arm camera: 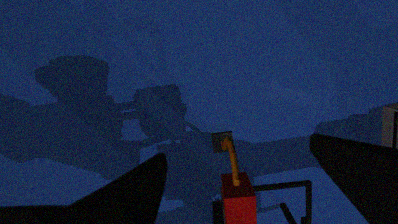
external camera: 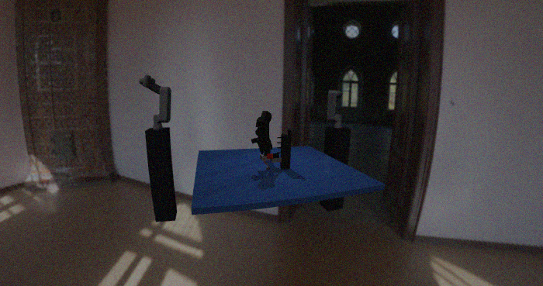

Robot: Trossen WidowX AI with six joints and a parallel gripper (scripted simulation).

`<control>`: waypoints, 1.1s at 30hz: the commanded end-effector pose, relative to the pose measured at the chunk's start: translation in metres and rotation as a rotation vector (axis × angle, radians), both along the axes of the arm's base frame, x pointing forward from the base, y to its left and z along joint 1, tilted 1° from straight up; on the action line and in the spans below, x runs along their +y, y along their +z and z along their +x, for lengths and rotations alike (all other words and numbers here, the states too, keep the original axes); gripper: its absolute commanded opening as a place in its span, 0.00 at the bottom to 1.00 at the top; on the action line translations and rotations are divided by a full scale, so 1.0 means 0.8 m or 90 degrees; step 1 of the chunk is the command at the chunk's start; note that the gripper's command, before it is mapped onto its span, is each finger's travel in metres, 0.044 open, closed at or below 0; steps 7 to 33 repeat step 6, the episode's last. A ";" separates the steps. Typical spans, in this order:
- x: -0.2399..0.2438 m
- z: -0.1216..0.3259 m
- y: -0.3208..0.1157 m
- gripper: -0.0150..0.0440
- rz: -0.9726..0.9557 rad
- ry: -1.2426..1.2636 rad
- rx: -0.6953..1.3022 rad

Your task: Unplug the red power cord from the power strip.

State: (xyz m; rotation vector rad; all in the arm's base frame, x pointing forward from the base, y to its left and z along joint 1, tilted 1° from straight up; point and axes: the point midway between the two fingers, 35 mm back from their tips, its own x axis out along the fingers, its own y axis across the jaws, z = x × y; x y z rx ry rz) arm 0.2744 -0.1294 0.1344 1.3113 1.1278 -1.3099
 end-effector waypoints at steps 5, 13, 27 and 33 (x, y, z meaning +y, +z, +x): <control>-0.001 0.000 0.001 1.00 -0.002 0.002 0.001; -0.001 0.000 0.001 1.00 -0.002 0.002 0.001; -0.001 0.000 0.001 1.00 -0.002 0.002 0.001; -0.001 0.000 0.001 1.00 -0.002 0.002 0.001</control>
